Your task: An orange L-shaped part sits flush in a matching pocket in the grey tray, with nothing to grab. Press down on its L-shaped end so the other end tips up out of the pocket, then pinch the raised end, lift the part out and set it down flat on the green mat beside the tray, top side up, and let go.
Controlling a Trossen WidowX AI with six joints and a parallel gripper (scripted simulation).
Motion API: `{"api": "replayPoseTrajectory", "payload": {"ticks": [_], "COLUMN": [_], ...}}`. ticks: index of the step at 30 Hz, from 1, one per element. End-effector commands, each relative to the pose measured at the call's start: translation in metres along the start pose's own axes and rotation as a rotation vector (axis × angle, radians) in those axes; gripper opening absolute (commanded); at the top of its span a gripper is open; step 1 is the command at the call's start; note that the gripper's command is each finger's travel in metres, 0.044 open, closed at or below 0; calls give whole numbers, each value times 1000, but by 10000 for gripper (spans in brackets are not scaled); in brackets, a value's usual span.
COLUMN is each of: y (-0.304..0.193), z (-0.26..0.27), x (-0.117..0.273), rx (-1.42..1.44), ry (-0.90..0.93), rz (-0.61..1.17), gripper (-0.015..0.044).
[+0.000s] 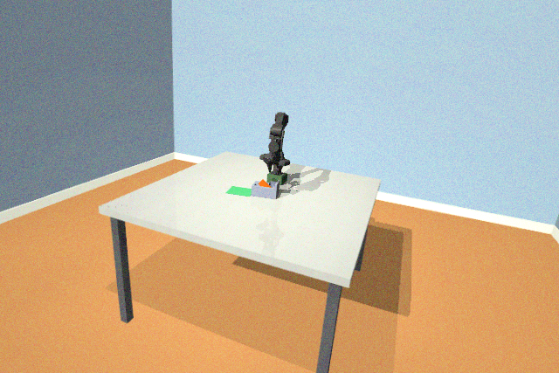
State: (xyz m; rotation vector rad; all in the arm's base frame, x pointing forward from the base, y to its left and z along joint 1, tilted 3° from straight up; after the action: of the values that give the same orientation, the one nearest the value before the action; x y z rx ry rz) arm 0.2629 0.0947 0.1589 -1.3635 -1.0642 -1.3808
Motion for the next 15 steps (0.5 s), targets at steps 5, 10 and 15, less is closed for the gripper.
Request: {"api": "replayPoseTrajectory", "payload": {"ticks": [5, 10, 15], "y": [25, 29, 29], "z": [-39, -47, -47], "x": [1, 1, 1], "rx": [-933, -1097, -1097], "ry": [-17, -20, -20], "rz": [1, 1, 1], "gripper": [280, 280, 280]}}
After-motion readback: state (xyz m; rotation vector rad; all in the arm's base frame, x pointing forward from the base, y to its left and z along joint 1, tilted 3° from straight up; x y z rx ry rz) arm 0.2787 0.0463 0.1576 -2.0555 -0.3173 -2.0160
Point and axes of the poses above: the point midway between the two fingers, 35 mm back from their tips, its own x axis back along the fingers, its own z axis across the jaws, y = z × x, the point moved 4 cm from there along x, back along the fingers
